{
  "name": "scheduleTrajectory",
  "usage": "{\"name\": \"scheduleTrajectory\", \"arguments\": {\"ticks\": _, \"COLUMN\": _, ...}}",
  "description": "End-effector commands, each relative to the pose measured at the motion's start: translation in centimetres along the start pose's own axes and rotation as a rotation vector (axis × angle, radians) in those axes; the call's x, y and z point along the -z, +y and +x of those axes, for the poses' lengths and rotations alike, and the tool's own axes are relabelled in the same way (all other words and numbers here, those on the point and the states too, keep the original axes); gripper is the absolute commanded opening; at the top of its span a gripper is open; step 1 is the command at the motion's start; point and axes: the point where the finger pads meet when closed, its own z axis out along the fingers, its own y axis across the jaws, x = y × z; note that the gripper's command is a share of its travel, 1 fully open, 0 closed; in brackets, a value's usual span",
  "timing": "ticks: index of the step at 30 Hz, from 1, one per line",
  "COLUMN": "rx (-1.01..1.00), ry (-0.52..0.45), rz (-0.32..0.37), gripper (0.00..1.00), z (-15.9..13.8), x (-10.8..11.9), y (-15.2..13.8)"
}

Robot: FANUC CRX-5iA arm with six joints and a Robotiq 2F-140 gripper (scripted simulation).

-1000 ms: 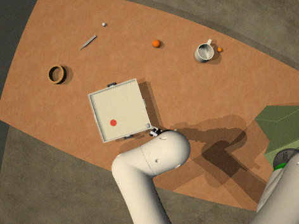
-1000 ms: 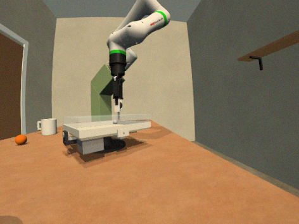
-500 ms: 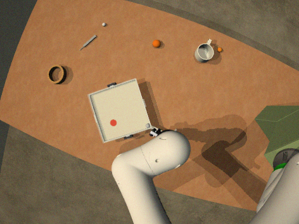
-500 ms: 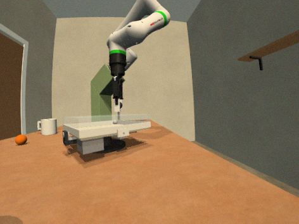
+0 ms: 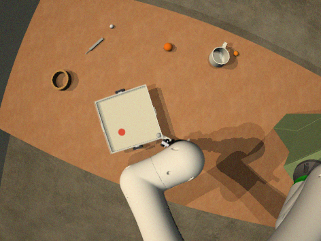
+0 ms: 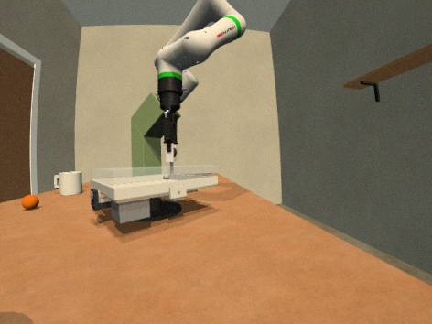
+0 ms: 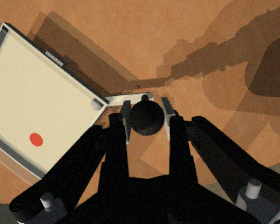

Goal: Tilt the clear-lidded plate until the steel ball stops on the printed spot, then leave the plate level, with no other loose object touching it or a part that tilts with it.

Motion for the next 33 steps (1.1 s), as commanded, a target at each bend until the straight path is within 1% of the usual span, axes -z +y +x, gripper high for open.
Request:
{"name": "scheduleTrajectory", "arguments": {"ticks": 1, "rx": 0.0, "ry": 0.0, "rz": 0.0, "gripper": 0.1, "z": 0.01, "x": 0.02, "y": -0.02}}
{"name": "scheduleTrajectory", "arguments": {"ticks": 33, "rx": 0.0, "ry": 0.0, "rz": 0.0, "gripper": 0.1, "z": 0.02, "x": 0.34, "y": -0.16}}
